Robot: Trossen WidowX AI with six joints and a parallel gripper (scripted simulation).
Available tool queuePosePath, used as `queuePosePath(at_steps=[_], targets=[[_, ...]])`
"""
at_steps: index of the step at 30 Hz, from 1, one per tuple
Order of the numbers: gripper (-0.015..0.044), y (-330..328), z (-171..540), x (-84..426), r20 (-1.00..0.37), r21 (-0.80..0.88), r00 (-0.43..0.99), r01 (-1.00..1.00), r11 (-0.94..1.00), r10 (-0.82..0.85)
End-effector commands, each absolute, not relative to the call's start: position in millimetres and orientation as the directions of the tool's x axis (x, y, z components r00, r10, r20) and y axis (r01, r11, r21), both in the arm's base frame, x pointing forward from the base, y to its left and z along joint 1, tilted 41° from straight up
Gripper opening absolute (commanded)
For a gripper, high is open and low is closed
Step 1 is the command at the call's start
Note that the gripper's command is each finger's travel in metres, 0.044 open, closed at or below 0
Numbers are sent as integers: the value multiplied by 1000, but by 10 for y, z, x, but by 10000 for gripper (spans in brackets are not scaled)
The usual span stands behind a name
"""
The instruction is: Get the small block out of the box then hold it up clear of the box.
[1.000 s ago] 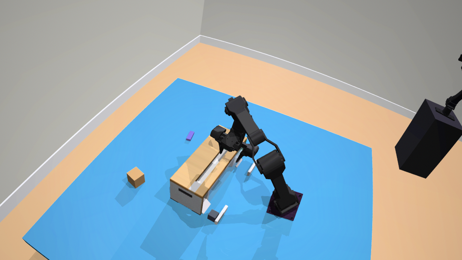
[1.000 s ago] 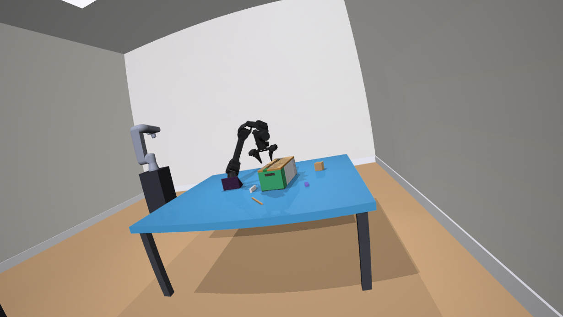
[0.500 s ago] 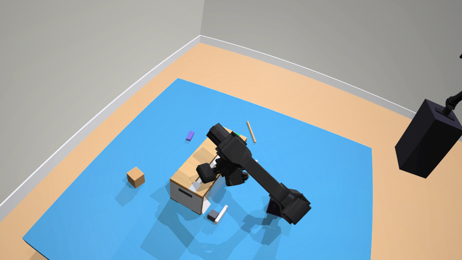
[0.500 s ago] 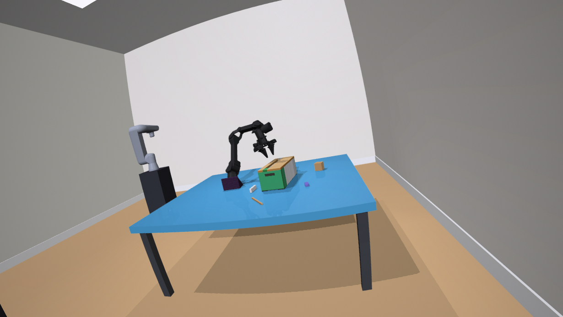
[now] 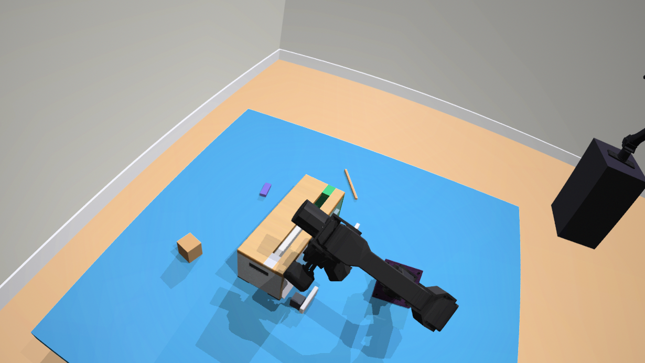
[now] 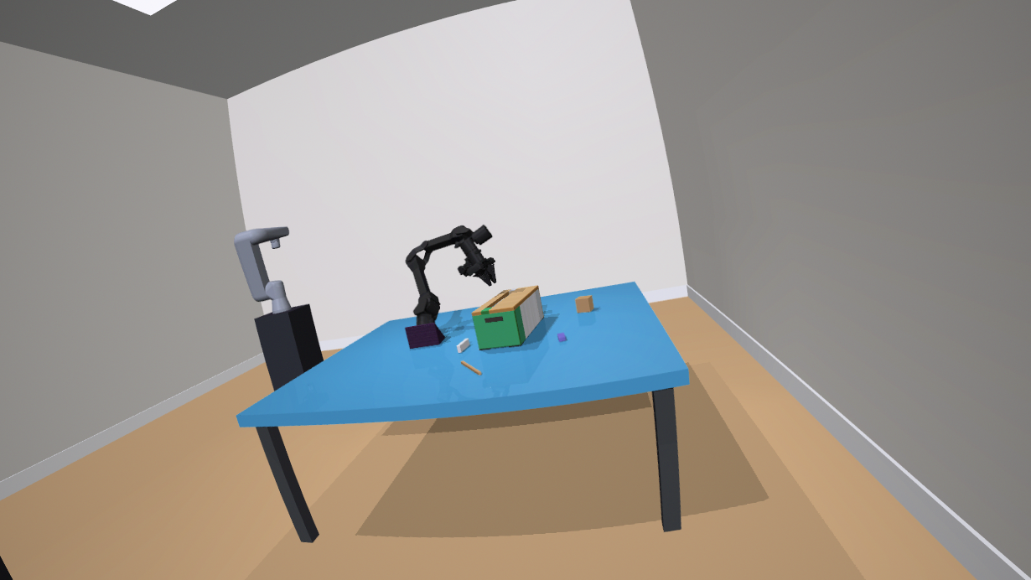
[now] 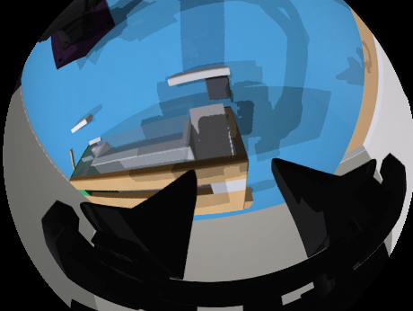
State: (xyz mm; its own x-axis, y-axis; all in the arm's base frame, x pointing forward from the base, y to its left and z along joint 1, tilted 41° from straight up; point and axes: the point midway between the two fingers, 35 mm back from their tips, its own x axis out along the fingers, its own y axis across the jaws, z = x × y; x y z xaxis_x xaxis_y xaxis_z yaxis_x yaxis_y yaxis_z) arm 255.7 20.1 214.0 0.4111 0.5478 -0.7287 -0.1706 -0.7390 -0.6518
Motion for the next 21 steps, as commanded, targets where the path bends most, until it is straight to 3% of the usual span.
queuePosePath(at_steps=[1, 8, 21], targets=[[285, 321, 2030, 2550, -729, -647, 412, -157, -746, 546], [285, 819, 1477, 2497, -723, -654, 417, -155, -741, 551], [285, 906, 1373, 2518, -723, -653, 417, -154, -741, 551]])
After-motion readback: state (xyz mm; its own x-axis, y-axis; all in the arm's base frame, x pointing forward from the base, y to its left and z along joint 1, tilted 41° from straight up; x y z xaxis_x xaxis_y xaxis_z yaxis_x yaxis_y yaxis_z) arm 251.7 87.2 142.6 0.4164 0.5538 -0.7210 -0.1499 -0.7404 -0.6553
